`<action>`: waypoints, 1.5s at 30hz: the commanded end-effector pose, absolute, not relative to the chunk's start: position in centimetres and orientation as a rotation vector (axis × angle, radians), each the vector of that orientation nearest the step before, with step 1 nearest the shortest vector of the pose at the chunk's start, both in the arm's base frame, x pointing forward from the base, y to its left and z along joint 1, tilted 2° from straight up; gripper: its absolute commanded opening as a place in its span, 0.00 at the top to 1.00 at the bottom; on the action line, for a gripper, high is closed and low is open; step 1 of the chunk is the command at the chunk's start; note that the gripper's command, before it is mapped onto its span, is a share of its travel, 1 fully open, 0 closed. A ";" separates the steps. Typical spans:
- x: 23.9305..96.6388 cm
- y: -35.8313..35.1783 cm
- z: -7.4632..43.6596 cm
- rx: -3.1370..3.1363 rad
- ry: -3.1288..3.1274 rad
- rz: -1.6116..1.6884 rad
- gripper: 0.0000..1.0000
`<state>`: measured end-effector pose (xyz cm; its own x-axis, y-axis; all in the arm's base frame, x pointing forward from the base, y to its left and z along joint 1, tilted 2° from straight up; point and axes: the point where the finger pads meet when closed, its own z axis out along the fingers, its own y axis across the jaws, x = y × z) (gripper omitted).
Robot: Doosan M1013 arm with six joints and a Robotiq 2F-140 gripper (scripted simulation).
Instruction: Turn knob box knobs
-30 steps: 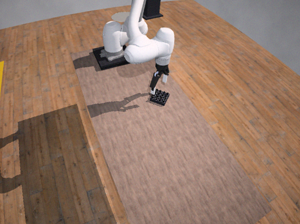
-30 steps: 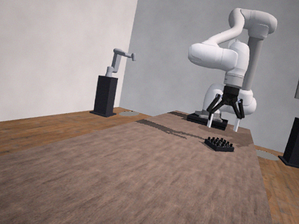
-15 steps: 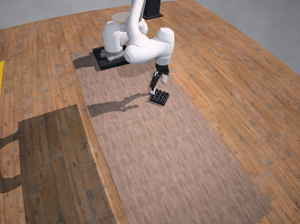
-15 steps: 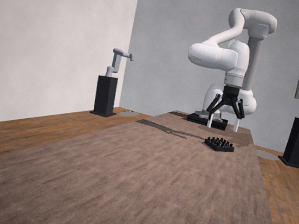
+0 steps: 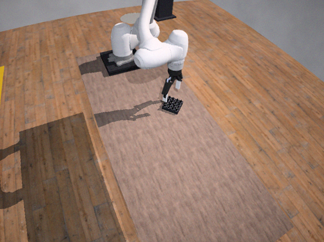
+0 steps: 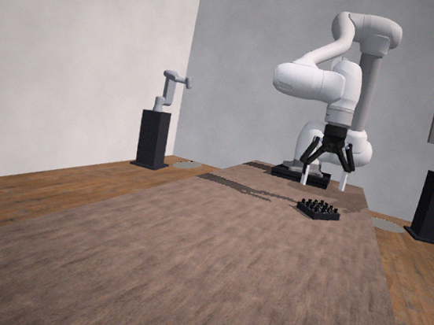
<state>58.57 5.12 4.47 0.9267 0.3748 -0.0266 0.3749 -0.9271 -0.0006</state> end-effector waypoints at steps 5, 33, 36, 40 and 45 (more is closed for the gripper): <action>58.3 4.9 4.5 3.079 0.599 -0.041 0.00; 54.4 2.4 4.6 3.079 0.599 -0.041 0.00; 54.2 2.3 4.6 3.079 0.599 -0.041 0.00; 54.2 2.3 4.6 3.079 0.599 -0.041 0.00; 54.1 2.2 4.6 3.079 0.599 -0.041 0.00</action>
<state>54.16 2.25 4.62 0.9267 0.3748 -0.0267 0.3749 -0.9271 -0.0006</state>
